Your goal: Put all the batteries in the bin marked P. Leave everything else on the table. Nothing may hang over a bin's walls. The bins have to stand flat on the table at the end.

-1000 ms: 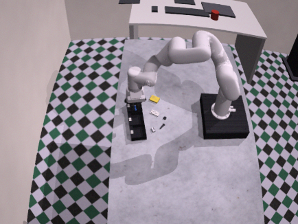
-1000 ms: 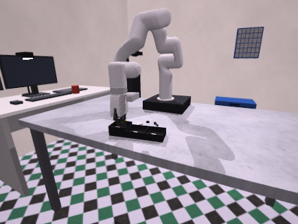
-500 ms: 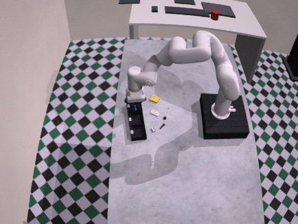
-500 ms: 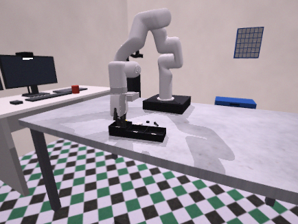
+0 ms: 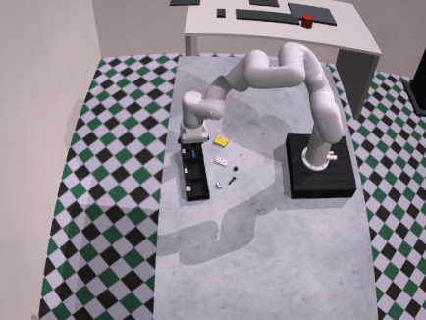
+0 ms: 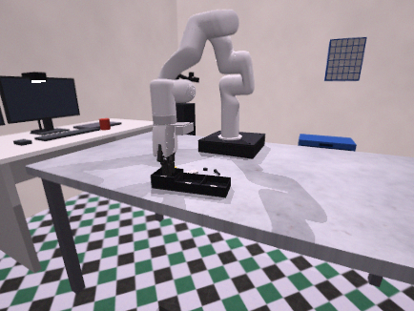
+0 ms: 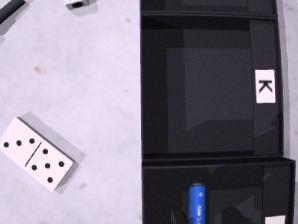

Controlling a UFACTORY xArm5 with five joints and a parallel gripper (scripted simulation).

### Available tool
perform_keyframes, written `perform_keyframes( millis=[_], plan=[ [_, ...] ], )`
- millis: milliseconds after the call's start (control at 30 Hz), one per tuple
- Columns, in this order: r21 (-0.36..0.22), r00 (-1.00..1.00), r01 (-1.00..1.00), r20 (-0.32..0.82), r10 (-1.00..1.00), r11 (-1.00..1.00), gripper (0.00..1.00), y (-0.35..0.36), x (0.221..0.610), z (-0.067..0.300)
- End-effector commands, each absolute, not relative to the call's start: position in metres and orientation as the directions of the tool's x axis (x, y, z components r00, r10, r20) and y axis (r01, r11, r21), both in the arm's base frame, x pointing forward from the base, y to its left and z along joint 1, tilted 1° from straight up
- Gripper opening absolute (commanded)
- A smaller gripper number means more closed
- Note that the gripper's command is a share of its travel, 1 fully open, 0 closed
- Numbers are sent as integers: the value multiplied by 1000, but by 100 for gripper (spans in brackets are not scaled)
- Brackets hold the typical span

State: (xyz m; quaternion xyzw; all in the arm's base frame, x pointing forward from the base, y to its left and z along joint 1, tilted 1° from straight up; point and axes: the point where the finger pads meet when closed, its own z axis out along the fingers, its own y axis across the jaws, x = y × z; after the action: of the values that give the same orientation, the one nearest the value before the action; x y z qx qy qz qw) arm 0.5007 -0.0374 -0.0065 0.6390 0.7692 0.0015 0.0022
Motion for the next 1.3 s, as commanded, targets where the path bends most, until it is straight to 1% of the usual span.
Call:
perform_keyframes(
  millis=[0,100,267,533,567,900,967,1267],
  plan=[
    [10,-183,983,-3,983,183,25,-37,502,0],
    [10,-183,983,-3,983,183,25,-37,502,4],
    [10,-183,983,-3,983,183,25,-37,502,27],
    [10,-183,983,-3,983,183,25,-37,502,27],
    [10,-183,983,-3,983,183,100,-37,502,31],
    [10,-183,983,-3,983,183,100,-36,502,72],
    [10,-183,983,-3,983,183,100,-36,502,72],
    [10,-183,983,-3,983,183,100,-36,502,108]
  ],
)
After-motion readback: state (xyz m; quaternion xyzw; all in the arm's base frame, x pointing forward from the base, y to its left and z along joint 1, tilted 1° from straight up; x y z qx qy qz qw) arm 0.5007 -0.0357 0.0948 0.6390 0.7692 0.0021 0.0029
